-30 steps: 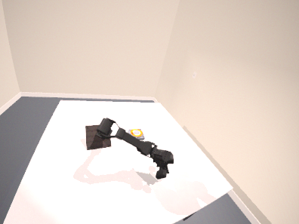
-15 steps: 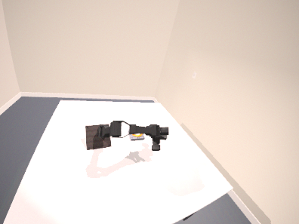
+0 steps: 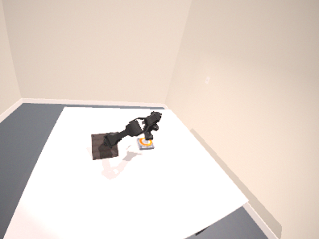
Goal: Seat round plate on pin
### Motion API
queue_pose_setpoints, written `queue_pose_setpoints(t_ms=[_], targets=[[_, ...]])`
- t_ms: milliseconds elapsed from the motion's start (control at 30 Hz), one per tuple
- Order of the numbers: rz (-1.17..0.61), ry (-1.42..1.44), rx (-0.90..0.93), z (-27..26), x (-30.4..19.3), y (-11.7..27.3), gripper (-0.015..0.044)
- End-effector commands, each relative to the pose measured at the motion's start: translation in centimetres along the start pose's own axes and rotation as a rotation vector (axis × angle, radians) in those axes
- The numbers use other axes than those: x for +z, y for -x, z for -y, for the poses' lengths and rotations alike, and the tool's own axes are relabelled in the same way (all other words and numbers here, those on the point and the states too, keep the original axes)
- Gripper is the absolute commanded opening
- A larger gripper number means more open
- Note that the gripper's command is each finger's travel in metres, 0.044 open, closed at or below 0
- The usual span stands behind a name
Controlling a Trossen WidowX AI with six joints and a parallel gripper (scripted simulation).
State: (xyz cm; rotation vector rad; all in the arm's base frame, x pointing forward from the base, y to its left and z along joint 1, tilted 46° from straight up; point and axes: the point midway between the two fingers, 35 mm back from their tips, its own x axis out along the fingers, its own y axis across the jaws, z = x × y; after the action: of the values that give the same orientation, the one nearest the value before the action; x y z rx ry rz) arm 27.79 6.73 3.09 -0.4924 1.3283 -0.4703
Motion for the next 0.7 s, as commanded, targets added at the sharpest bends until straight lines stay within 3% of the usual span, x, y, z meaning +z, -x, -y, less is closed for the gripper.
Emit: queue_pose_setpoints(t_ms=[0,267,667], targets=[[-0.043,0.089,-0.136,-1.2,-3.9,0.7,0.0000],[-0.044,0.095,-0.144,-1.2,-4.0,0.7,0.0000],[-0.043,0.095,-0.146,-0.5,-4.2,-4.0,0.0000]])
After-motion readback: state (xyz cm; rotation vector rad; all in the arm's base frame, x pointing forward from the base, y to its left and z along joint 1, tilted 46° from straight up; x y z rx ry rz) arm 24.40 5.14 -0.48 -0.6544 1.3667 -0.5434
